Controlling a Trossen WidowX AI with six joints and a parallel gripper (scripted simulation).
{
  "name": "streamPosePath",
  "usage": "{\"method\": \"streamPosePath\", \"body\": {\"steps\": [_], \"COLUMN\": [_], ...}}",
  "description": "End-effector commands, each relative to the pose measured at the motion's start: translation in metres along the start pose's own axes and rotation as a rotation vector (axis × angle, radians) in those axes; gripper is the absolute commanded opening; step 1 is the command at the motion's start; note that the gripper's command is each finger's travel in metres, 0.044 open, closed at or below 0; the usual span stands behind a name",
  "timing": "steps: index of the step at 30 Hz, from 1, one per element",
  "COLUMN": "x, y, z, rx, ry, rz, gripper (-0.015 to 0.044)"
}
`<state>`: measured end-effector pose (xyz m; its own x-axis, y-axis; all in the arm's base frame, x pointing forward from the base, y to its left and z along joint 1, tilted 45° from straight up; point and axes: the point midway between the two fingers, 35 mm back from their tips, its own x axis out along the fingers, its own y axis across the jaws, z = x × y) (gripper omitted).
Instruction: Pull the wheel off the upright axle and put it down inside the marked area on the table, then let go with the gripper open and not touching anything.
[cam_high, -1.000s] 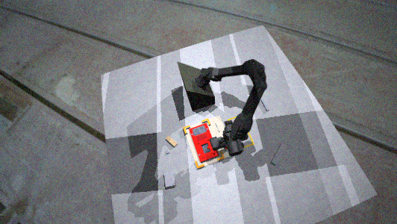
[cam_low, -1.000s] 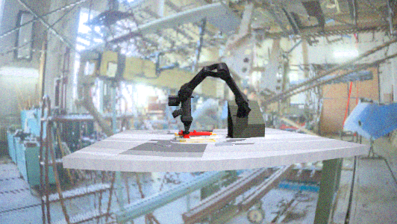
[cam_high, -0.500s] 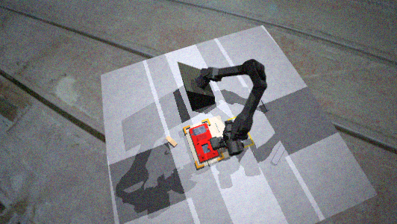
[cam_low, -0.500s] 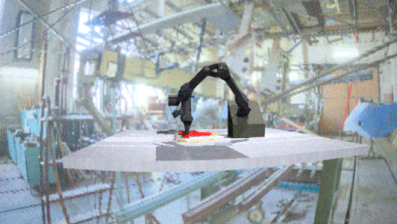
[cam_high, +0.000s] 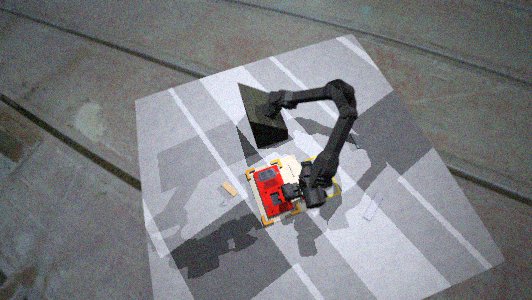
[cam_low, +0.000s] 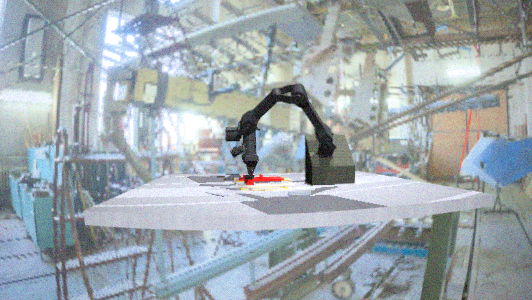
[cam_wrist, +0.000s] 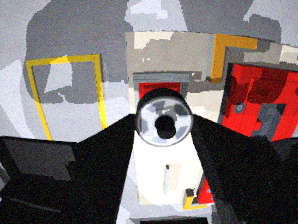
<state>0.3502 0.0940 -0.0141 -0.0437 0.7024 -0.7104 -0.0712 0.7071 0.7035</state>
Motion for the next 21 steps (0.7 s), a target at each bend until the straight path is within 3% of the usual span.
{"method": "streamPosePath", "body": {"steps": [1, 21], "x": [-0.0056, -0.0122], "y": [-0.0011, -0.0012], "z": [0.0011, 0.0011], "rx": [0.003, 0.004], "ry": [-0.008, -0.010], "rz": [0.000, 0.000], "gripper": [0.0000, 0.0000]}}
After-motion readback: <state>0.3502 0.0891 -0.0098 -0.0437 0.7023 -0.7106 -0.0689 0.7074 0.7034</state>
